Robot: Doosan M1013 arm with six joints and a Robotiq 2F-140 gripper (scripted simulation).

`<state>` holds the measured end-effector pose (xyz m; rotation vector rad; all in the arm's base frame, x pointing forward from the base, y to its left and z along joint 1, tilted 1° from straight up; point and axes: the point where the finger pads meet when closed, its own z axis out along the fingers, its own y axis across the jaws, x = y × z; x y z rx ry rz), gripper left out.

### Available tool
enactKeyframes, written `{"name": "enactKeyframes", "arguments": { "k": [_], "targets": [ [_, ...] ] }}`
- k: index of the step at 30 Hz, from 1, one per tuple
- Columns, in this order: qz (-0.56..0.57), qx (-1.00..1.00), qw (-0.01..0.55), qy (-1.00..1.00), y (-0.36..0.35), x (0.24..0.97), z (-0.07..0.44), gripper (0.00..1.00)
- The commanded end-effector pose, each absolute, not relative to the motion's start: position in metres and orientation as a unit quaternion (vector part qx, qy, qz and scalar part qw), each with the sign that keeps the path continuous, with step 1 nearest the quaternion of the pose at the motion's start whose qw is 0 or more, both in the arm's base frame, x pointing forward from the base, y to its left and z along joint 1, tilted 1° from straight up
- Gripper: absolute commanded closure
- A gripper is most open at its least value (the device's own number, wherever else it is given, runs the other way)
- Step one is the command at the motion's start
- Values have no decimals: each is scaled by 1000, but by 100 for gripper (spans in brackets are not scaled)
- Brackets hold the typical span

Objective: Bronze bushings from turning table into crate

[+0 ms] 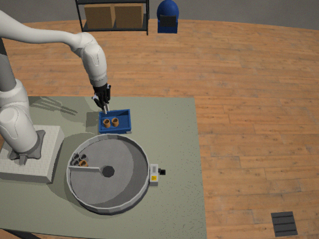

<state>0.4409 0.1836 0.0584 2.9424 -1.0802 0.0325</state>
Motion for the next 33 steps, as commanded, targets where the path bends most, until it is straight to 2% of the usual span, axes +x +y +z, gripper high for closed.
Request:
{"name": "enactKeyframes", "arguments": {
  "k": [1, 22, 33],
  "targets": [
    [10, 939, 3, -345, 184, 441, 58, 90],
    [10, 938, 3, -347, 182, 440, 58, 90],
    [10, 911, 3, -412, 140, 424, 58, 90]
  ]
}}
